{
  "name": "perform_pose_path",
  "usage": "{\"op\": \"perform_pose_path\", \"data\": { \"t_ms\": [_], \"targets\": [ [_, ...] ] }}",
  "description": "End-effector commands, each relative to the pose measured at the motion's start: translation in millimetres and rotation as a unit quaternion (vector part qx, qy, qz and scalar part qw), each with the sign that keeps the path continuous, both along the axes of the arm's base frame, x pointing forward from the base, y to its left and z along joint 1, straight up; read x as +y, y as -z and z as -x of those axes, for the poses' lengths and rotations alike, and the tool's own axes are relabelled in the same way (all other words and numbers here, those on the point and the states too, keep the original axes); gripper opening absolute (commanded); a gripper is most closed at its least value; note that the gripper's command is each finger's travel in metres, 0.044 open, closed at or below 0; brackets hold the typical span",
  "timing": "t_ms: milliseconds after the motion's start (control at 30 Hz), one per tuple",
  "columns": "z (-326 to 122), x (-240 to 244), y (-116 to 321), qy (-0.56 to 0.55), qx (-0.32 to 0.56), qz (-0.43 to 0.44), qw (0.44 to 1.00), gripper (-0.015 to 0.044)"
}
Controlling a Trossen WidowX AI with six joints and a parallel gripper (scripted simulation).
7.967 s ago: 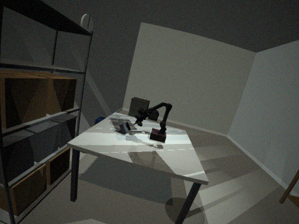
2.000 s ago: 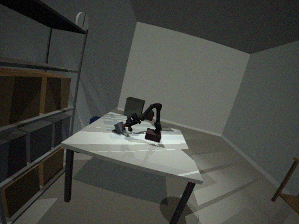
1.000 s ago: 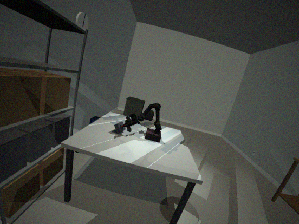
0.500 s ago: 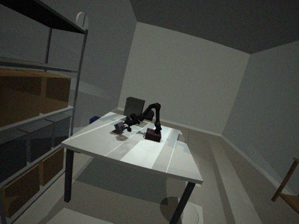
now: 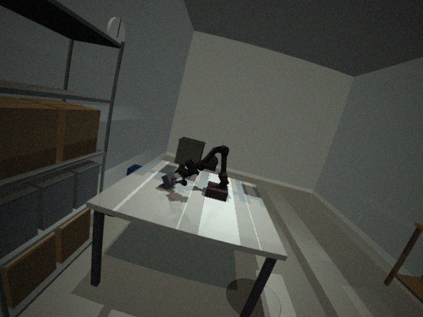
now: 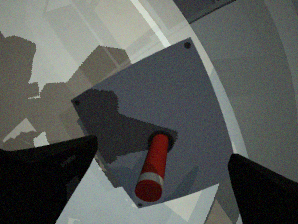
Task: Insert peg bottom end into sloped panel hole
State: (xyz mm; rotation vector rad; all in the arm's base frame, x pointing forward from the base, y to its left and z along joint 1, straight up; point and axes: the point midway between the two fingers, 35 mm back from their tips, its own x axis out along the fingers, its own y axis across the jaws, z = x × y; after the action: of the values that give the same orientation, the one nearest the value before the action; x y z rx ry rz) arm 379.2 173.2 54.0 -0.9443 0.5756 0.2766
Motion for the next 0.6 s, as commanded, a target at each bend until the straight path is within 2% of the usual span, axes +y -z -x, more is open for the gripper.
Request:
{"op": "perform_pose_path", "data": {
  "t_ms": [0, 567],
  "targets": [
    [5.9, -0.1, -0.6, 0.001, 0.004, 0.002, 1.000, 0.0440],
    [22.3, 3.1, -15.5, 0.000, 0.005, 0.002, 1.000, 0.0440]
  ]
}}
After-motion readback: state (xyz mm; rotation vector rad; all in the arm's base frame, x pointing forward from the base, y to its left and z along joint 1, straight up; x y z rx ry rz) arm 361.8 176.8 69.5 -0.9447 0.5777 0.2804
